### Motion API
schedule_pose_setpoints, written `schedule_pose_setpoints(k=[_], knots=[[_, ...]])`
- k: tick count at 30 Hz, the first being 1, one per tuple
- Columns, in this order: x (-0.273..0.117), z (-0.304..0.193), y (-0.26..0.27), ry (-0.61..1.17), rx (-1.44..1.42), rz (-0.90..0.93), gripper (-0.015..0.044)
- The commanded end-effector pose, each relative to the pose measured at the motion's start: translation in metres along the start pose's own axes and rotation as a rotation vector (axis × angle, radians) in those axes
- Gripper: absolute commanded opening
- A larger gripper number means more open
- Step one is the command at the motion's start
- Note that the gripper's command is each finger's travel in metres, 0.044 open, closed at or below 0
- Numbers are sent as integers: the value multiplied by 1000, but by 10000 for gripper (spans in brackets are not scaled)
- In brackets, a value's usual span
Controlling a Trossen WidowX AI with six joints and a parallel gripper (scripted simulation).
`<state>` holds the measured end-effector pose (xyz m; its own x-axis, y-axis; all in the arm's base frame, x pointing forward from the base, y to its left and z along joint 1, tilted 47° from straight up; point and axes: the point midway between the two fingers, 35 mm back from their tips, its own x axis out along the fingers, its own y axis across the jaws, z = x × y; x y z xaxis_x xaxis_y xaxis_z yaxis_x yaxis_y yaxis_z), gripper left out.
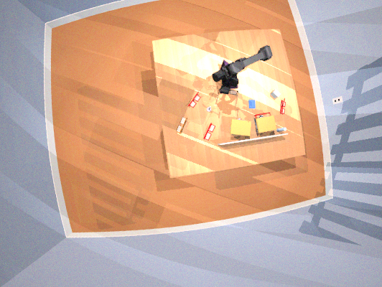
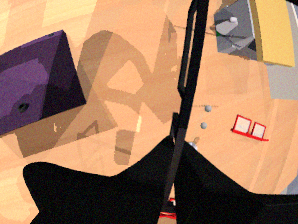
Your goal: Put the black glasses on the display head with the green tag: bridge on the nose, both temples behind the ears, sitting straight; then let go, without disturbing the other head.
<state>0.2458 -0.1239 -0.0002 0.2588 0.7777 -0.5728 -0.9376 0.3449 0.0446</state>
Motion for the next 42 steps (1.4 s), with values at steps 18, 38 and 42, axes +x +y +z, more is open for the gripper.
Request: schedule_pose_setpoints(k=[18,38,42], knots=[[-53,-35,23,-23,-463,-376,0],[-50,-34,22,-26,-432,-346,0],[-49,-32,21,-27,-429,-337,0]])
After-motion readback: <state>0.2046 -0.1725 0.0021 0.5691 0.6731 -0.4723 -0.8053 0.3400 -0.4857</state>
